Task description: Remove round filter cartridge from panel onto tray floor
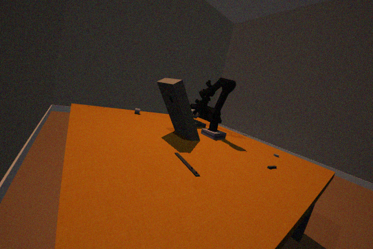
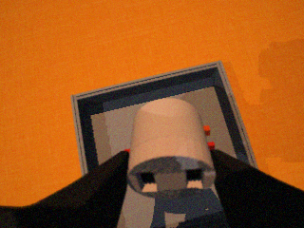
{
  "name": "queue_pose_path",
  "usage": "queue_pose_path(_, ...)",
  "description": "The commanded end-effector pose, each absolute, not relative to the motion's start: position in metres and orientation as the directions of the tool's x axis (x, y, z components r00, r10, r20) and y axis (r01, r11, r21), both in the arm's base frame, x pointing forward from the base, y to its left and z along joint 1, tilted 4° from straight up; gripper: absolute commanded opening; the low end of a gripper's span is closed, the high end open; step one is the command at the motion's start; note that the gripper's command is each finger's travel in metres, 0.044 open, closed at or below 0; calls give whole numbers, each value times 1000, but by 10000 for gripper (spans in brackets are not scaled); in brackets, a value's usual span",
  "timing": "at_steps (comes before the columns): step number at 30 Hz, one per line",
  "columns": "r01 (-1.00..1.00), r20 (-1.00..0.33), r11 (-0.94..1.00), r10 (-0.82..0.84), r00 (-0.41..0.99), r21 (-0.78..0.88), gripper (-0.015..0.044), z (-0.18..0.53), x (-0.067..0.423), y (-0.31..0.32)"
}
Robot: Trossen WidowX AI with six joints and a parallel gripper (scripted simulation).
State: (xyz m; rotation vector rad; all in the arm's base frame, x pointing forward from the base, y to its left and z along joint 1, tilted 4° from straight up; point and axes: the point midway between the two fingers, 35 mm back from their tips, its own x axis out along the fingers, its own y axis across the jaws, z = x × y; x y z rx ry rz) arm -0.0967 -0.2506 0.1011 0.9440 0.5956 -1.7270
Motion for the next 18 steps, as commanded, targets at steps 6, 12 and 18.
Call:
queue_pose_path(6, 938, -820, -344, -550, -157, 51, 0, 63, -95, -252)
queue_pose_path(12, 940, -826, -337, -544, -150, 52, 53, 60, -93, -250)
queue_pose_path(18, 940, -826, -337, -544, -150, 52, 210, 60, -93, -250)
